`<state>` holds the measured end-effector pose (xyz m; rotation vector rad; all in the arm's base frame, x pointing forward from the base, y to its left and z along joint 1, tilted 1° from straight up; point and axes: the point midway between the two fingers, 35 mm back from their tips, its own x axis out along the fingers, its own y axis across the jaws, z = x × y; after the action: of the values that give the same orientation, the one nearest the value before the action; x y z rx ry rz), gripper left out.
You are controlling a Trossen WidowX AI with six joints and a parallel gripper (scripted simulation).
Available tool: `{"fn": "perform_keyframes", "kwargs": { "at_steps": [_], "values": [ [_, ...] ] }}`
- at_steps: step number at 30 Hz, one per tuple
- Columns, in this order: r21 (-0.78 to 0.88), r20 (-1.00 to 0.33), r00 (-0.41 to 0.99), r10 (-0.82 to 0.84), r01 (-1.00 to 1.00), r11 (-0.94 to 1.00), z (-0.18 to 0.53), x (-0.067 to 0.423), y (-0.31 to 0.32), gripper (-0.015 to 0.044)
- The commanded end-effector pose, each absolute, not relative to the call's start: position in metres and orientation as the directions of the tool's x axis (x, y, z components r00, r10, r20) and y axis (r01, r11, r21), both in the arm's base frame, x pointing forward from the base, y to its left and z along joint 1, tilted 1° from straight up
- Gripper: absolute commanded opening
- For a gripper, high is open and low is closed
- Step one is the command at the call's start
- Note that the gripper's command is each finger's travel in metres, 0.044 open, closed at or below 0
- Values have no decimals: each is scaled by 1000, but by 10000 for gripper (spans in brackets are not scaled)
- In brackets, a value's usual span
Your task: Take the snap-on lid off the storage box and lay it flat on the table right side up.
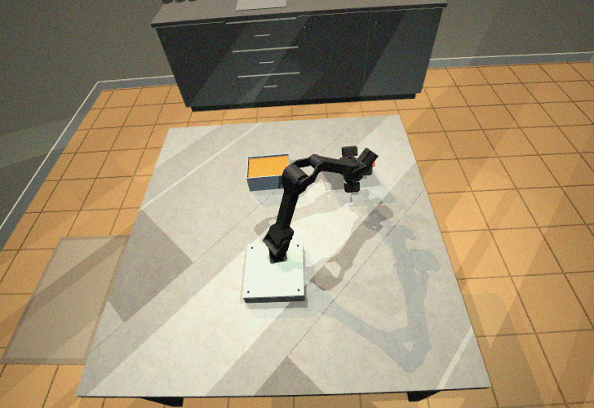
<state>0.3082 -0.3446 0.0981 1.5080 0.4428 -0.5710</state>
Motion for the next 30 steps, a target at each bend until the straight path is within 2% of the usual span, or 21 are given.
{"fn": "perform_keyframes", "kwargs": {
  "at_steps": [1, 30],
  "values": [
    [791, -612, 788, -72, 611, -34, 90, 308, -343, 0],
    [791, -612, 788, -71, 611, -34, 66, 309, -343, 0]
  ]
}}
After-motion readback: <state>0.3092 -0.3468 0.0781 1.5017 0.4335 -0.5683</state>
